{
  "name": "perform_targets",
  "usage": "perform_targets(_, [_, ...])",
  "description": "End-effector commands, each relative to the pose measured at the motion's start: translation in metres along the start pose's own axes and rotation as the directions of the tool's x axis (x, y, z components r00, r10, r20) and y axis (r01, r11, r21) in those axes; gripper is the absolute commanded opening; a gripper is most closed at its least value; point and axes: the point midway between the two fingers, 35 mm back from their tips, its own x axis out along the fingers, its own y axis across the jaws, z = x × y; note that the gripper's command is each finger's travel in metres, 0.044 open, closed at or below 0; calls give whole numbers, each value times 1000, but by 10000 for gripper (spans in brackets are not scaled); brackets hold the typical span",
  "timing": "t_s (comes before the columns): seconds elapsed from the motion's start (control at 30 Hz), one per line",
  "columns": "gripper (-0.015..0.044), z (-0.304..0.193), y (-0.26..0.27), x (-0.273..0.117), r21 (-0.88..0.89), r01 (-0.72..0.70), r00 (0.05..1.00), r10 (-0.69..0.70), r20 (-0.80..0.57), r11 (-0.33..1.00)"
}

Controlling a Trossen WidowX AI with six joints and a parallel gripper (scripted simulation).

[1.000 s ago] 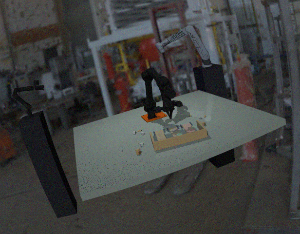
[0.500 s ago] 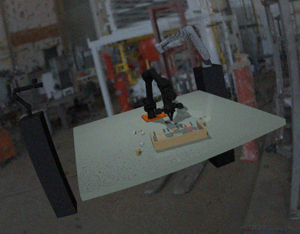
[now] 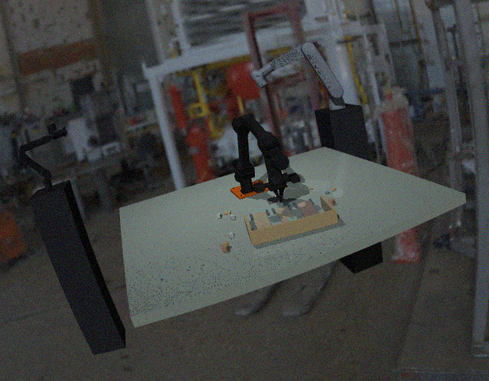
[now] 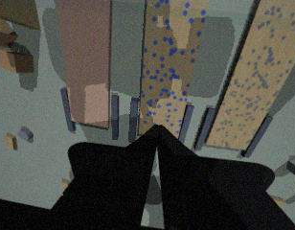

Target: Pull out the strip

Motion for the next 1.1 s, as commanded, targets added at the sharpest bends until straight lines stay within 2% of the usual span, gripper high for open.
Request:
perform_targets(0.0, [0, -1, -2, 10, 3, 7, 1000, -7, -10, 1000])
perform_targets(0.43, [0, -1, -3, 30, 2, 8, 1000, -7, -10, 1000])
perform_targets(1.07, [0, -1, -3, 31, 2, 8, 1000, -7, -10, 1000])
